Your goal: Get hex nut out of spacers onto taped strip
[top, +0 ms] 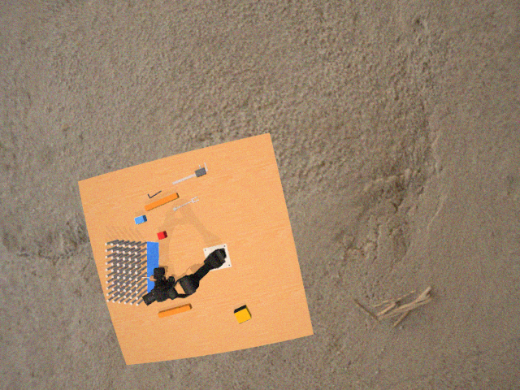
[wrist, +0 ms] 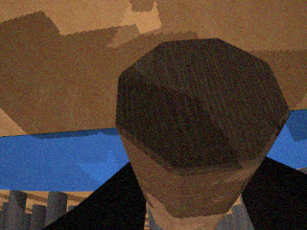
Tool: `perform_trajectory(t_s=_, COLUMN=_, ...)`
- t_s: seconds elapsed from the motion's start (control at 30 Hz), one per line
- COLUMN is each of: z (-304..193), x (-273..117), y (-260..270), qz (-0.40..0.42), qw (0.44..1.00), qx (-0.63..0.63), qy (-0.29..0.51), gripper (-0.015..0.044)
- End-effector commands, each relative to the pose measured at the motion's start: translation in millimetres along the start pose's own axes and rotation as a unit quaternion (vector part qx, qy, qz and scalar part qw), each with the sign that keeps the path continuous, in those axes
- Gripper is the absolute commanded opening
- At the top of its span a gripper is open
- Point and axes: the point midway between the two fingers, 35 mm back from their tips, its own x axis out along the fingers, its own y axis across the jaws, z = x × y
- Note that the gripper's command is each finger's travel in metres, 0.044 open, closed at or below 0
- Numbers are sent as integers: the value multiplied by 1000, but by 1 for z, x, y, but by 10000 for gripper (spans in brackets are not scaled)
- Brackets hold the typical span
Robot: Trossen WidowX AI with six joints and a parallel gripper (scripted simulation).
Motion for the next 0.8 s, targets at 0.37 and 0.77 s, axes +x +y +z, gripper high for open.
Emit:
perform_trajectory(t_s=0.37, z=7, x=4, y=0, qz=0, qw=1000, qx=-3, qy=0, gripper=0)
perform_trajectory(t_s=0.77, z=14, x=-1, y=0, qz=1, qw=1000, qx=-2, qy=-1, gripper=0)
